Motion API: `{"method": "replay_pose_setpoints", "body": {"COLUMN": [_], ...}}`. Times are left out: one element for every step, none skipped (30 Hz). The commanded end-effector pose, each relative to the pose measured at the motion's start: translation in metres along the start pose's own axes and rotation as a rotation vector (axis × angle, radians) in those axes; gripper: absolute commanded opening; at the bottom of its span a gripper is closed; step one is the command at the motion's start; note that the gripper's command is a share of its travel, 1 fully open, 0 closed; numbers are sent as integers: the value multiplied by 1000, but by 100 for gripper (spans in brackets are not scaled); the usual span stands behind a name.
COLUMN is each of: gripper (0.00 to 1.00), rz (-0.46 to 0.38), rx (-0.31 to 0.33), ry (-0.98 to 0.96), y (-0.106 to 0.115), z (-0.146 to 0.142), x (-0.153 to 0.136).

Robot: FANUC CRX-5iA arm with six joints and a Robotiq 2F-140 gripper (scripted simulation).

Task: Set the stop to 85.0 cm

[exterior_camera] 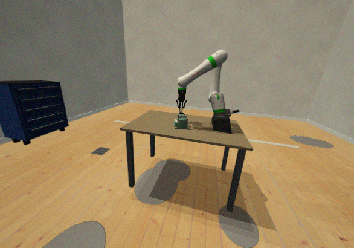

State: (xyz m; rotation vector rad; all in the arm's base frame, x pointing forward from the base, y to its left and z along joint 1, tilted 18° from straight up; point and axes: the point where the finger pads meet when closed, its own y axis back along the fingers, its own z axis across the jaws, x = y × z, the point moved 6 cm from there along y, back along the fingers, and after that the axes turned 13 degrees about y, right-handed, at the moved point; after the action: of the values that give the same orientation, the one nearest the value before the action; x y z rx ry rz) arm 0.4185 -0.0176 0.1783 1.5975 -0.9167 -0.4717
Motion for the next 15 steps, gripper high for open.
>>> {"method": "replay_pose_setpoints", "body": {"gripper": [4,4,4,4,4,4,4,4,4,4,4,4,4,4,4], "rz": [0,0,0,0,0,0,0,0,0,0,0,0,0,0,0], "rx": [0,0,0,0,0,0,0,0,0,0,0,0,0,0,0], "ry": [0,0,0,0,0,0,0,0,0,0,0,0,0,0,0], "y": [0,0,0,0,0,0,0,0,-1,-1,-1,-1,-1,-1,-1], "z": [-1,-1,-1,-1,-2,-2,-2,-3,-3,-3,-4,-4,-4,-4,-4], "x": [0,0,0,0,0,0,1,1,1,1,1,1,1,1,1]}}
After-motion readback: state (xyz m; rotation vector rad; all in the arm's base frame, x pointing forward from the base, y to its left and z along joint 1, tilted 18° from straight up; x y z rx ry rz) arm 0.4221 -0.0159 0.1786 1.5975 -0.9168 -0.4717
